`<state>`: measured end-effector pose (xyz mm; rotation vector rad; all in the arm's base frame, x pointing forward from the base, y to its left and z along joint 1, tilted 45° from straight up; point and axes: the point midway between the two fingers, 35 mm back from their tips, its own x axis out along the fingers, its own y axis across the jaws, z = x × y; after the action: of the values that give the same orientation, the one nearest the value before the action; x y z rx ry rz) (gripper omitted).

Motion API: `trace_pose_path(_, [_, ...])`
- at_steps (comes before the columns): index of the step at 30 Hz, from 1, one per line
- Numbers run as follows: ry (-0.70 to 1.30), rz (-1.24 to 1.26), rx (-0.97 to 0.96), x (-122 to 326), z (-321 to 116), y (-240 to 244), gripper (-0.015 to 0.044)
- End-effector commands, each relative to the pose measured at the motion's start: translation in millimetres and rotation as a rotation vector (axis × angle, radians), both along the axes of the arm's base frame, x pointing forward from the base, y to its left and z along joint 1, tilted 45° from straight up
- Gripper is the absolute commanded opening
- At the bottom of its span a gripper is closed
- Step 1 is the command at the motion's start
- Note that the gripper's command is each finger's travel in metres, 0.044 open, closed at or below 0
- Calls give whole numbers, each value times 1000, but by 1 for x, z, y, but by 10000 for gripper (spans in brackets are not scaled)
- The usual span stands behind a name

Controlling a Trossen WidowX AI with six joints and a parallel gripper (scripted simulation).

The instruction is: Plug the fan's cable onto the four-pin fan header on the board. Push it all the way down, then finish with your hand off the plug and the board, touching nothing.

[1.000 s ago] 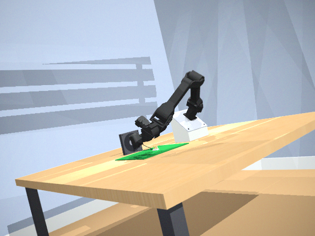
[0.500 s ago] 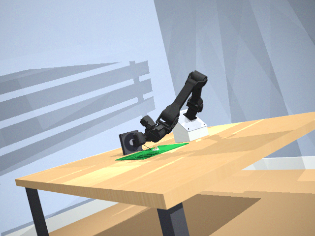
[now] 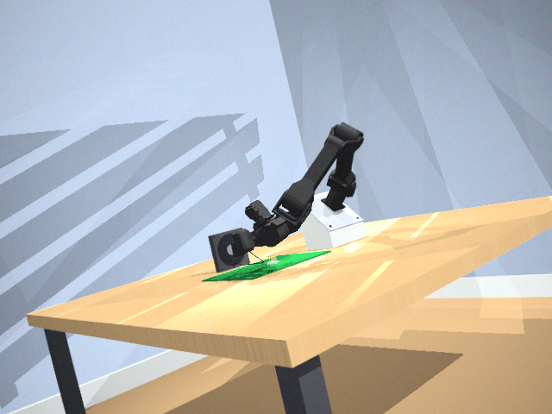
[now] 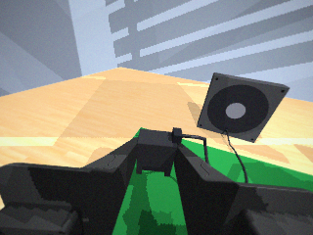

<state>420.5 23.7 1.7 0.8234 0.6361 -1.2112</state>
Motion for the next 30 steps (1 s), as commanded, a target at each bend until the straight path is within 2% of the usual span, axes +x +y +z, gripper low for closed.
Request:
trace_pose_path(1, [1,0,-1,0,2,-3,0])
trace_pose_path(30, [-3,-3,1,0,-13,8,0])
